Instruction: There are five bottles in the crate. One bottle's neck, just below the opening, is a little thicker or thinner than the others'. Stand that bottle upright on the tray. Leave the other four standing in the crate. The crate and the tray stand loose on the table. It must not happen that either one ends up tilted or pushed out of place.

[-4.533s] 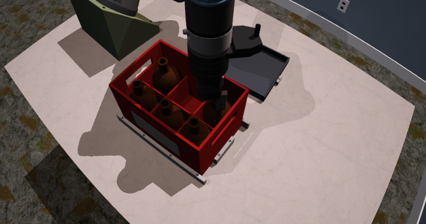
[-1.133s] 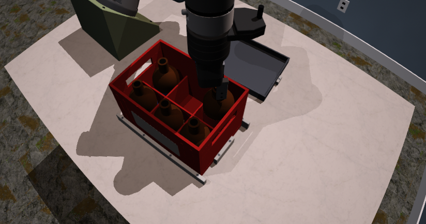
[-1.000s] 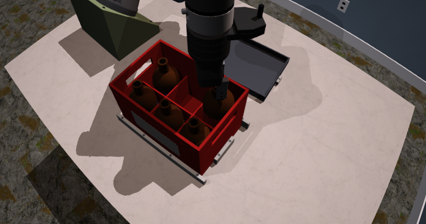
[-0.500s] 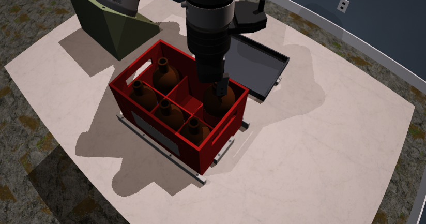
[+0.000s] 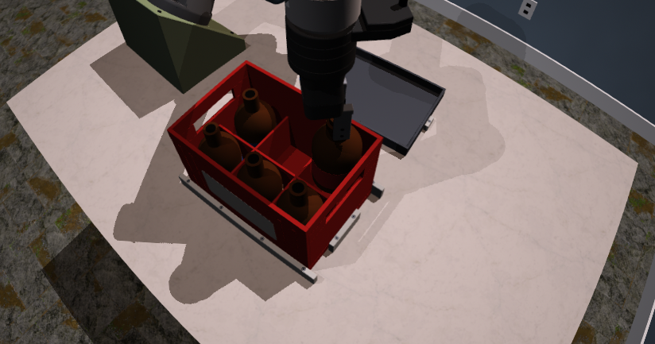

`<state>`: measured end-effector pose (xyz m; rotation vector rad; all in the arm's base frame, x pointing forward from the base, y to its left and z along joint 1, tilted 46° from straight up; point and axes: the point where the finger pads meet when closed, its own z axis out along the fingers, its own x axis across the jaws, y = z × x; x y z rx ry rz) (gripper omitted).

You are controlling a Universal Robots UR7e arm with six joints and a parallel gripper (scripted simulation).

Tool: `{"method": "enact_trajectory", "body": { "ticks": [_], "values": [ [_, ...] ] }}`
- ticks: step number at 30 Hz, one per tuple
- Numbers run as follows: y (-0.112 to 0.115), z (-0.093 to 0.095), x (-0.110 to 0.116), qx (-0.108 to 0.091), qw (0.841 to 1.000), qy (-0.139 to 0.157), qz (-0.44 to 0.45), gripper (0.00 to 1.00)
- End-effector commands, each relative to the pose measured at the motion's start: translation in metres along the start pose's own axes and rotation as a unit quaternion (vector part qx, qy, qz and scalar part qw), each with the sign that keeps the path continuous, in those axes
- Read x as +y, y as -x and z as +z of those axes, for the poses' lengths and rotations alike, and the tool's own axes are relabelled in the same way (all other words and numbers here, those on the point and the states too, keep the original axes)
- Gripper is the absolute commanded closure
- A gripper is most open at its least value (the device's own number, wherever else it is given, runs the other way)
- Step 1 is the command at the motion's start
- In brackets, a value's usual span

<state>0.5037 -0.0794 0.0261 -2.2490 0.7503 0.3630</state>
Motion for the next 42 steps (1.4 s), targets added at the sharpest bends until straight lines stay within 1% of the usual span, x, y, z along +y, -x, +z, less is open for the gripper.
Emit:
{"method": "enact_trajectory", "body": {
  "ticks": [1, 12, 42],
  "values": [
    [-0.0003, -0.0029, 0.0001, 0.001, 1.000, 0.000, 0.000, 1.00],
    [-0.0003, -0.0075, 0.0001, 0.001, 1.000, 0.000, 0.000, 1.00],
    [-0.0003, -0.0077, 0.0001, 0.001, 1.000, 0.000, 0.000, 1.00]
  ]
}}
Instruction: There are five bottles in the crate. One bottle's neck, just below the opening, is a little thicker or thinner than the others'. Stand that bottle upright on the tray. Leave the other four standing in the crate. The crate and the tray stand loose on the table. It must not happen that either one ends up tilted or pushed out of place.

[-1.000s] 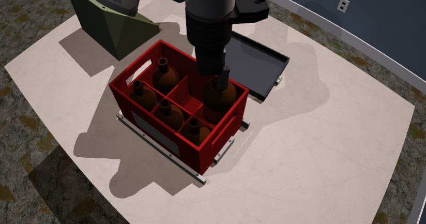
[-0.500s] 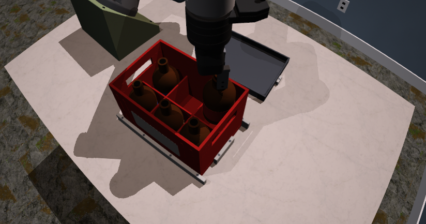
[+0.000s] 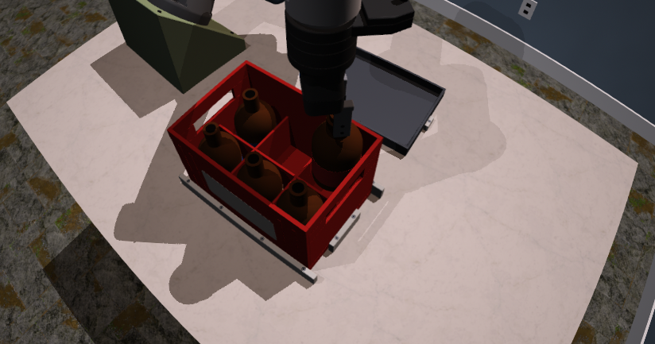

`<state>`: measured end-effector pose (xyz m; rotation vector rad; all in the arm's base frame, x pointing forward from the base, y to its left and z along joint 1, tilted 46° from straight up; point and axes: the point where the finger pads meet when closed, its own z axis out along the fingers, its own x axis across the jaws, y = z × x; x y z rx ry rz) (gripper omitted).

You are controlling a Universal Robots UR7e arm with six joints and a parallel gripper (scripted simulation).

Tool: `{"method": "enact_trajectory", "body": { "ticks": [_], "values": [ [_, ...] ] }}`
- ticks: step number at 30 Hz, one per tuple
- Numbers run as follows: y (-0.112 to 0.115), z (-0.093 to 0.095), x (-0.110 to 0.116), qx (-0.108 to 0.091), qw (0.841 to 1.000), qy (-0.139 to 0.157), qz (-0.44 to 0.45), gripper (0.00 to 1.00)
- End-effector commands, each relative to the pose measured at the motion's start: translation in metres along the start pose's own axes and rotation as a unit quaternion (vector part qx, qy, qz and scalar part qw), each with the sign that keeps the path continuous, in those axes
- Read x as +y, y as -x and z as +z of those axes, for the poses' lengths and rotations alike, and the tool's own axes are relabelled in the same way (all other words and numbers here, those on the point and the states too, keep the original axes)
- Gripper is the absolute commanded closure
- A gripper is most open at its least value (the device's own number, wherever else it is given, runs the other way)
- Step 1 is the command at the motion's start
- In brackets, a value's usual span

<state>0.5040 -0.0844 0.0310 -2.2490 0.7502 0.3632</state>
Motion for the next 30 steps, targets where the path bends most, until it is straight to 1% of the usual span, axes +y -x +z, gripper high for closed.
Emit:
{"method": "enact_trajectory", "body": {
  "ticks": [1, 18, 30],
  "values": [
    [-0.0003, -0.0006, 0.0000, 0.001, 1.000, 0.000, 0.000, 1.00],
    [-0.0003, -0.0012, 0.0000, 0.001, 1.000, 0.000, 0.000, 1.00],
    [-0.0003, -0.0064, 0.0001, 0.001, 1.000, 0.000, 0.000, 1.00]
  ]
}}
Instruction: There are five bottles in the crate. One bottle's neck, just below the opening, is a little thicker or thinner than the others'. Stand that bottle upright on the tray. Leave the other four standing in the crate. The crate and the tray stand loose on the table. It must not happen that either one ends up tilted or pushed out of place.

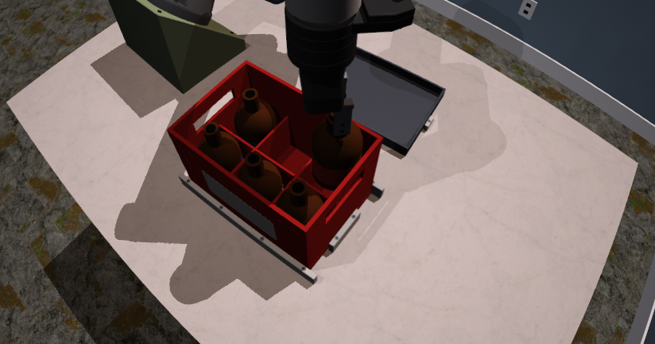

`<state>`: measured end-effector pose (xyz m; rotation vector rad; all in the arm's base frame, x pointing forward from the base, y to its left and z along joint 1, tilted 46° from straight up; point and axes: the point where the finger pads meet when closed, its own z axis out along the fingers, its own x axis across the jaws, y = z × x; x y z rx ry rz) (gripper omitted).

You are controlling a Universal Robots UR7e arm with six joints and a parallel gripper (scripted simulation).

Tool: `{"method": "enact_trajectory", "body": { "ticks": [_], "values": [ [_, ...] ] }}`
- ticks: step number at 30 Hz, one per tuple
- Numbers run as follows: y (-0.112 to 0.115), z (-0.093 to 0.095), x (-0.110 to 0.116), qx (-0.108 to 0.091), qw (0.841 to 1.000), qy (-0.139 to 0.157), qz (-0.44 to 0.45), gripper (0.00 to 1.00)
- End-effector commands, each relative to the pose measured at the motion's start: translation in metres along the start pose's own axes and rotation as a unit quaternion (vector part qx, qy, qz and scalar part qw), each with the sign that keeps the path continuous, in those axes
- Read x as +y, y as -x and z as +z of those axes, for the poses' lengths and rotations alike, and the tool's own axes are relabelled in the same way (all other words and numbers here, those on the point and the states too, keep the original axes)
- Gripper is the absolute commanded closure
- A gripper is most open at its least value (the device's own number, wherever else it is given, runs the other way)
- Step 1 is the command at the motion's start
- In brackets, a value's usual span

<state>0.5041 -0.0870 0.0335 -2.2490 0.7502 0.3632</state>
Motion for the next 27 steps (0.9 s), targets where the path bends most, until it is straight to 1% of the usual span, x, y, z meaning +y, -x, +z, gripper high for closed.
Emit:
{"method": "enact_trajectory", "body": {
  "ticks": [1, 27],
  "values": [
    [0.000, -0.004, 0.000, 0.001, 1.000, 0.000, 0.000, 1.00],
    [0.000, -0.030, 0.000, 0.001, 1.000, 0.000, 0.000, 1.00]
  ]
}}
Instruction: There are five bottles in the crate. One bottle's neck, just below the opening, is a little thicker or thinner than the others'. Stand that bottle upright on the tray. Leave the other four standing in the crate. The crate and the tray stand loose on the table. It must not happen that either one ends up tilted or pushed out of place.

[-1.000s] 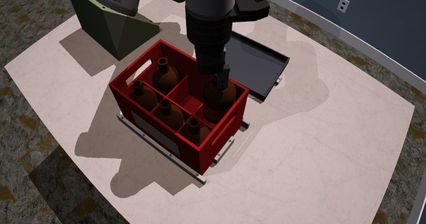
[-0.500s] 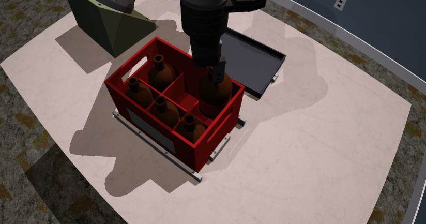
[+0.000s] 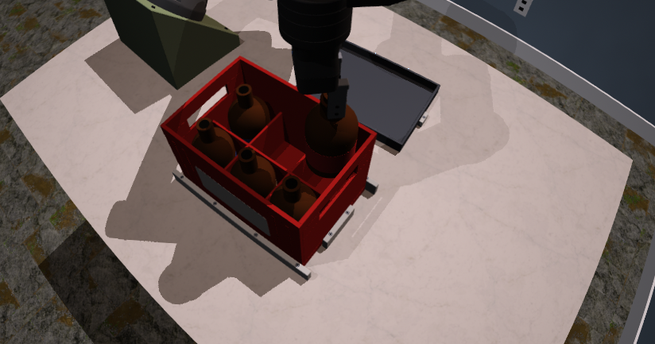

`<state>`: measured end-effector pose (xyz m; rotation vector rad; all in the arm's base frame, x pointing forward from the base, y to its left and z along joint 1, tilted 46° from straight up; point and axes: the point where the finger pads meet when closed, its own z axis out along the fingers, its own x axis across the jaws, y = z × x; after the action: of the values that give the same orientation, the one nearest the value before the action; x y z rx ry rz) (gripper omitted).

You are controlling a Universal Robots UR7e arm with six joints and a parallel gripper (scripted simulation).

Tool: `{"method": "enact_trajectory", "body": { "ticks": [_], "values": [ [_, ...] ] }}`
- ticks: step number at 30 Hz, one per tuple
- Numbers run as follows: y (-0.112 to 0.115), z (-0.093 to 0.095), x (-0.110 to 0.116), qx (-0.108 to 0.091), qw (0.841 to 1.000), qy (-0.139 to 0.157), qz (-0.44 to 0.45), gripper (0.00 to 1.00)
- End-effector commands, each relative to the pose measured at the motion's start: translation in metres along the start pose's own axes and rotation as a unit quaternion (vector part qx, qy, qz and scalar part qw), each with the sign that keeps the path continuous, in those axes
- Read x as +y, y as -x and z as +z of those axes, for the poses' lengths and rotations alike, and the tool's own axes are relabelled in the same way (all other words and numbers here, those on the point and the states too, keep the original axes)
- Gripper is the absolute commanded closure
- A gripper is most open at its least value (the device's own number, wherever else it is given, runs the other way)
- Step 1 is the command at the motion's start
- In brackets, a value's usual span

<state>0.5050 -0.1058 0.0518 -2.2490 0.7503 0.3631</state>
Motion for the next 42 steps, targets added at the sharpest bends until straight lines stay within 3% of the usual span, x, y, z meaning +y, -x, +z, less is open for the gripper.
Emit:
{"method": "enact_trajectory", "body": {
  "ticks": [1, 42],
  "values": [
    [-0.0003, -0.0048, 0.0001, 0.001, 1.000, 0.000, 0.000, 1.00],
    [-0.0003, -0.0108, 0.0001, 0.001, 1.000, 0.000, 0.000, 1.00]
  ]
}}
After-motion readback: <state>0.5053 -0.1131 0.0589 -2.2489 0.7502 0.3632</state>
